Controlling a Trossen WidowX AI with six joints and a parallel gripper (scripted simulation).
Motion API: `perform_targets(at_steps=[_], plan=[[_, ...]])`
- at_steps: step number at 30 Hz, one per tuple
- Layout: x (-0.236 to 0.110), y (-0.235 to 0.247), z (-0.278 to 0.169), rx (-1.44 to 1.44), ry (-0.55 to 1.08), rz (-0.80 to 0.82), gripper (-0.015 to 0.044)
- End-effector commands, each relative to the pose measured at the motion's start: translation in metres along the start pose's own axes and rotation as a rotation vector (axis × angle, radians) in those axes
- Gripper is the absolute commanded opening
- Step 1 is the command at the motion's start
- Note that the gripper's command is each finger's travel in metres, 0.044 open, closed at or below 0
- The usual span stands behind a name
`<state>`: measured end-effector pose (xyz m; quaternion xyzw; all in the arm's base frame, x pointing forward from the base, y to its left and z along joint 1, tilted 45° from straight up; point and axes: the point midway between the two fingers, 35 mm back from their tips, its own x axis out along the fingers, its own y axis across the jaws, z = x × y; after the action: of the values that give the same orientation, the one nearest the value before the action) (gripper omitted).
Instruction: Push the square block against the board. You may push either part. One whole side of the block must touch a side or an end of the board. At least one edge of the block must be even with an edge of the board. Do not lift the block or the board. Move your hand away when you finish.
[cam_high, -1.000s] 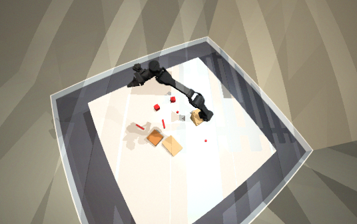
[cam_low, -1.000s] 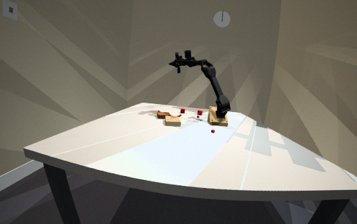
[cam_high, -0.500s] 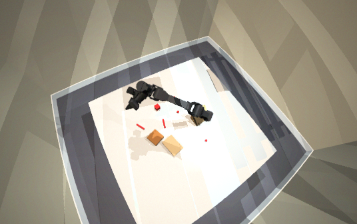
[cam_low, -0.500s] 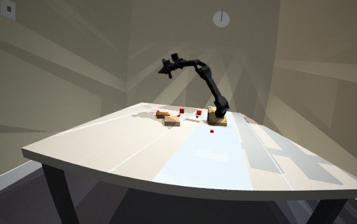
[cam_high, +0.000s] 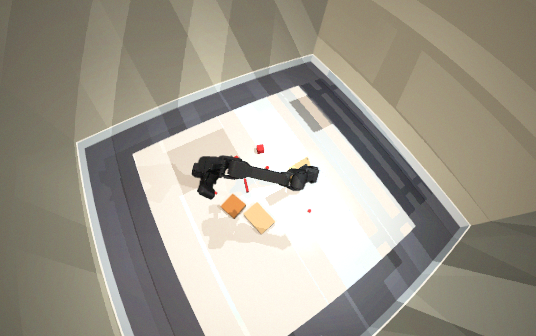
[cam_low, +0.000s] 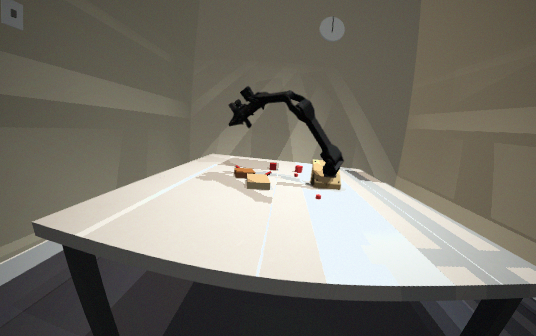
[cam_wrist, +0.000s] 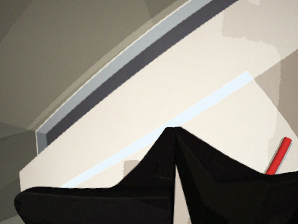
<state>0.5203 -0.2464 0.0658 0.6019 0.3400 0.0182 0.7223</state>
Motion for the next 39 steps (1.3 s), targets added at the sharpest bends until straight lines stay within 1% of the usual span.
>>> perform_targets(at_steps=[1,8,16,24,32,34,39], plan=[[0.017,0.012,-0.032,-0.082,0.076,-0.051,0.0],[0.041,0.025,-0.088,-0.219,0.225,-0.112,0.0],[0.056,0.037,-0.152,-0.378,0.405,-0.161,0.0],[0.059,0.047,-0.217,-0.54,0.6,-0.187,0.0],[0.051,0.055,-0.281,-0.702,0.81,-0.188,0.0],[0.049,0.056,-0.291,-0.727,0.845,-0.185,0.0],[0.049,0.056,-0.292,-0.73,0.85,-0.185,0.0]])
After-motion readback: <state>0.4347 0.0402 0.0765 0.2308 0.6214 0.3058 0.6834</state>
